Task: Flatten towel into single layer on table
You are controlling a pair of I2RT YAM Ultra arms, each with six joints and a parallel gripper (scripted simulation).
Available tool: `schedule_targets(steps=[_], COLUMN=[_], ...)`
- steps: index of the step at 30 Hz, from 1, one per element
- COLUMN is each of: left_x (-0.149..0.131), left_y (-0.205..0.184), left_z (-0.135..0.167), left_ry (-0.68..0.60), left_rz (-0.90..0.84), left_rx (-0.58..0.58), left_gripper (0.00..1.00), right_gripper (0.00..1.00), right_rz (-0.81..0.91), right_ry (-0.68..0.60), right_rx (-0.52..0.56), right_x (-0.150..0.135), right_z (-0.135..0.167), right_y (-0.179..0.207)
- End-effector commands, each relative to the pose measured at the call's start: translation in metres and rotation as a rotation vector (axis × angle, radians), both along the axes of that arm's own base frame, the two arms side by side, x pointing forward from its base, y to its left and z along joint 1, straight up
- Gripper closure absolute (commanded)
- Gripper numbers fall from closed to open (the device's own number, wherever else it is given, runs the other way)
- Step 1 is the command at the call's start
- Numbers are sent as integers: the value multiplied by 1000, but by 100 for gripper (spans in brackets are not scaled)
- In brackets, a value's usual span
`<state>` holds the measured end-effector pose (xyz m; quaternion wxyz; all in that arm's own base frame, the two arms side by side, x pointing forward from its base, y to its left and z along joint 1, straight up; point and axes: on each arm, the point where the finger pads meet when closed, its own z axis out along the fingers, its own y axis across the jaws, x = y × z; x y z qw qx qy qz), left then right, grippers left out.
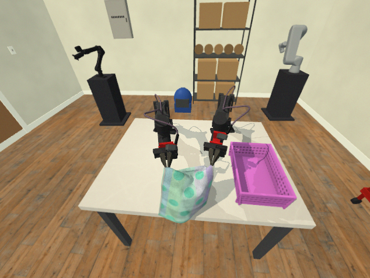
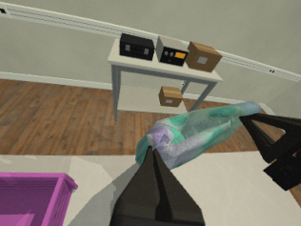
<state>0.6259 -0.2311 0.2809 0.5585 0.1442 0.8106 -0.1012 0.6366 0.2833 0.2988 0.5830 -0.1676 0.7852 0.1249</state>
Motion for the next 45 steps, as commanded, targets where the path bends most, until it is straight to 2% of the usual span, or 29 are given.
schedule_targets(steps=[1, 2, 3, 6, 7, 10, 11, 12, 14, 18, 20, 21, 23, 24, 27, 28, 29, 31, 32, 34, 35, 36, 37, 38, 39, 40, 41, 45], left_x=[6, 6, -1, -6, -12, -12, -10, -17, -16, -35, -35, -48, -48, -60, -61, -55, -74, -72, -83, -83, -97, -94, -94, -110, -110, -110, -133, -130], left_y=[3, 3, 5, 1, -4, -4, 2, -6, -3, -8, -8, -9, -9, -11, -11, -6, -12, -13, -16, -16, -18, -21, -21, -23, -23, -23, -21, -16], left_z=[33, 33, 56, 53, 28, 28, 39, 27, 27, 8, 8, -10, -10, -22, -22, -2, -36, -26, -31, -31, -46, -66, -66, -77, -74, -74, -95, -95], left_ry=[-55, -55, -89, -78, -22, -22, -43, -34, -34, 15, 15, 84, 84, 133, 133, 94, 197, 177, 234, 236, 312, 355, 356, 411, 406, 406, 475, 476], left_rz=[10, 9, 9, 0, -11, -11, 0, -16, -11, -30, -30, -39, -38, -49, -50, -39, -61, -62, -73, -75, -81, -90, -91, -105, -105, -105, -119, -109], left_rx=[-9, -9, -22, -18, 3, 3, -5, -2, -2, 16, 16, 43, 43, 63, 63, 46, 89, 81, 105, 105, 138, 156, 155, 182, 179, 179, 213, 210], left_gripper=[100, 100, 100, 100, 100, 100, 100, 100, 100, 100, 100, 100, 100, 100, 100, 100, 100, 100, 100, 100, 100, 100, 100, 100, 100, 100, 100, 100], right_gripper=[100, 100, 100, 100, 100, 100, 100, 100, 100, 100, 100, 100, 100, 100, 100, 100, 100, 100, 100, 100, 100, 100, 100, 100, 100, 100, 100, 100], right_rz=[-25, -18, -13, -13, -14, -14, -14, -16, -16, -20, -20, -23, -19, -22, -21, -14, -16, -15, -19, -19, -22, -23, -21, -23, -20, -17, -20, -19], right_ry=[12, 12, 12, 22, 45, 45, 45, 33, 33, 62, 62, 80, 81, 121, 121, 121, 208, 209, 285, 284, 364, 341, 350, 420, 461, 461, 523, 524], right_rx=[-9, -9, -9, -13, -23, -23, -23, -17, -17, -31, -31, -39, -37, -55, -55, -56, -94, -94, -128, -127, -162, -152, -156, -187, -206, -206, -232, -232], right_x=[4, 2, 1, -1, -11, -11, -11, -15, -15, -30, -30, -39, -40, -50, -50, -52, -66, -66, -78, -78, -91, -86, -85, -99, -97, -97, -119, -119], right_z=[15, 15, 15, 12, 11, 11, 11, 10, 10, -9, -9, -21, -21, -34, -34, -34, -53, -53, -67, -66, -82, -63, -69, -81, -99, -99, -113, -113], right_y=[-11, -6, -3, -5, -10, -10, -10, -13, -13, -23, -23, -29, -28, -35, -34, -30, -38, -38, -46, -45, -54, -52, -50, -57, -55, -53, -65, -64])
